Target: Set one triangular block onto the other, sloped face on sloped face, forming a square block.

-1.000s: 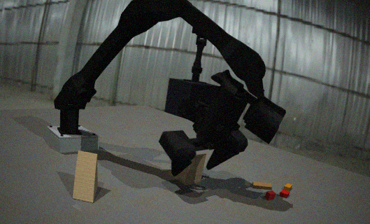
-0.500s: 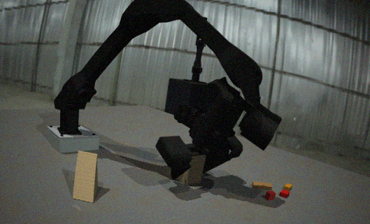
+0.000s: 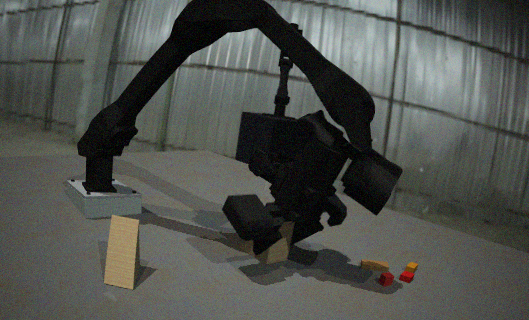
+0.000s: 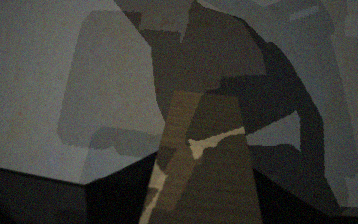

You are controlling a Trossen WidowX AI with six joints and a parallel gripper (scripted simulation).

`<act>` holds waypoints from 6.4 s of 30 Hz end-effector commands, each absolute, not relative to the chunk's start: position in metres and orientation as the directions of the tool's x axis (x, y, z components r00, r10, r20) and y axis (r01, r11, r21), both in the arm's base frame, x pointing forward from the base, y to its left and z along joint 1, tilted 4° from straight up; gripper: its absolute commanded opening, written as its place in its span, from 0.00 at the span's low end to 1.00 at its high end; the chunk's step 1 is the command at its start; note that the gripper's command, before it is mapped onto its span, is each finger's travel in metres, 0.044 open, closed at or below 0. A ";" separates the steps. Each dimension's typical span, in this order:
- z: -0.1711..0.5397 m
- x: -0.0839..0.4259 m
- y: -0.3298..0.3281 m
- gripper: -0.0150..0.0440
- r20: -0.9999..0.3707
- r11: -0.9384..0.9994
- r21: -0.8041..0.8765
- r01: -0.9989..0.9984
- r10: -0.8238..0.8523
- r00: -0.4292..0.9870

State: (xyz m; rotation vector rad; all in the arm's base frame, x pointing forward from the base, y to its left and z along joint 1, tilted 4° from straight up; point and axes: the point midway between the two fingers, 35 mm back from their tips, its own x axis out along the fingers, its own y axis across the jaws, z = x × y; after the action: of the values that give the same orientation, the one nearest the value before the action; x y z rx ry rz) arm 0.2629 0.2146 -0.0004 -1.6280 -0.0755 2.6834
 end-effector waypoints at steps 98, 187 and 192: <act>0.115 0.173 0.219 1.00 -0.737 -0.998 -0.066 0.020 0.063 0.673; 0.097 0.142 0.209 0.25 -0.751 -0.999 -0.044 0.015 0.043 0.659; 0.094 0.146 0.209 0.25 -0.819 -0.998 -0.044 -0.050 0.008 0.573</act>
State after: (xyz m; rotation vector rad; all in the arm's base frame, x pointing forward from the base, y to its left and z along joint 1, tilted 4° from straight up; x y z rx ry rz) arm 0.1421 0.2078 0.0928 -2.7972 -0.0154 1.3621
